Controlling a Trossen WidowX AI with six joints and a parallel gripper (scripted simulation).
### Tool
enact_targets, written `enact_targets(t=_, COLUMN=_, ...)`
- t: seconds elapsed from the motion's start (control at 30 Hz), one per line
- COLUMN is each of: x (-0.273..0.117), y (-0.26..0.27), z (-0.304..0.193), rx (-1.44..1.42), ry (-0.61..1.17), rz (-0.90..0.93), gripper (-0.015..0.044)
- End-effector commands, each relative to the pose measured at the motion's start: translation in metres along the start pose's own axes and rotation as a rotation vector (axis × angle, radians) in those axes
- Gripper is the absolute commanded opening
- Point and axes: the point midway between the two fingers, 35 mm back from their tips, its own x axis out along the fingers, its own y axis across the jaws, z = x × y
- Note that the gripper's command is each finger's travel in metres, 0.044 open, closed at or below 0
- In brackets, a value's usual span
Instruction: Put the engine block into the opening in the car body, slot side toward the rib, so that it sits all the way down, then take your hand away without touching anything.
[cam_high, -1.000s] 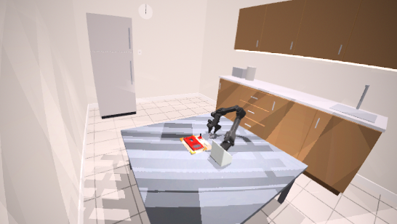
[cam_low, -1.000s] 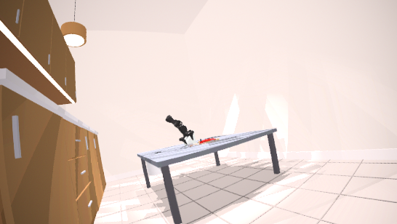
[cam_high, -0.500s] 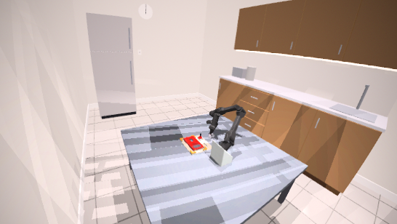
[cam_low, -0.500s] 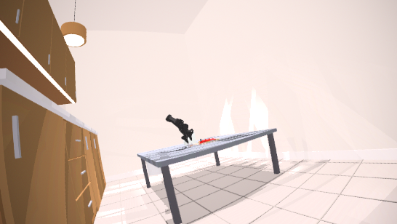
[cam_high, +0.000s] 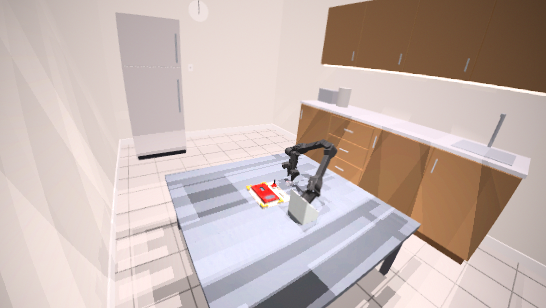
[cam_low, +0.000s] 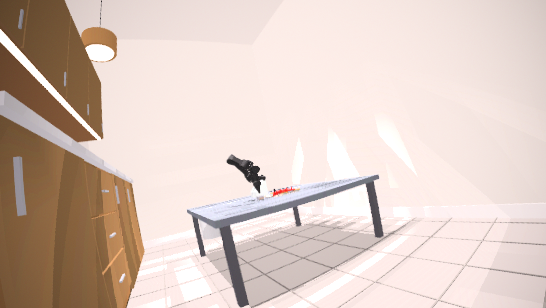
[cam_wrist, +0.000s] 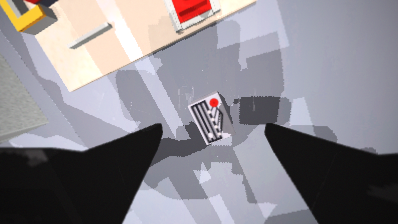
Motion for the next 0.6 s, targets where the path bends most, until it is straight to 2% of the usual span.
enact_targets(t=0.0, x=-0.0006, y=0.0022, z=0.0000, rx=-0.116, ry=0.028, rz=-0.013, gripper=0.0440)
enact_targets(t=0.3, x=-0.0052, y=0.0029, z=0.0014, rx=-0.405, ry=0.094, rz=-0.041, gripper=0.0440)
enact_targets(t=0.57, x=-0.0043, y=0.0034, z=0.0017, rx=-0.426, ry=0.100, rz=-0.042, gripper=0.0440)
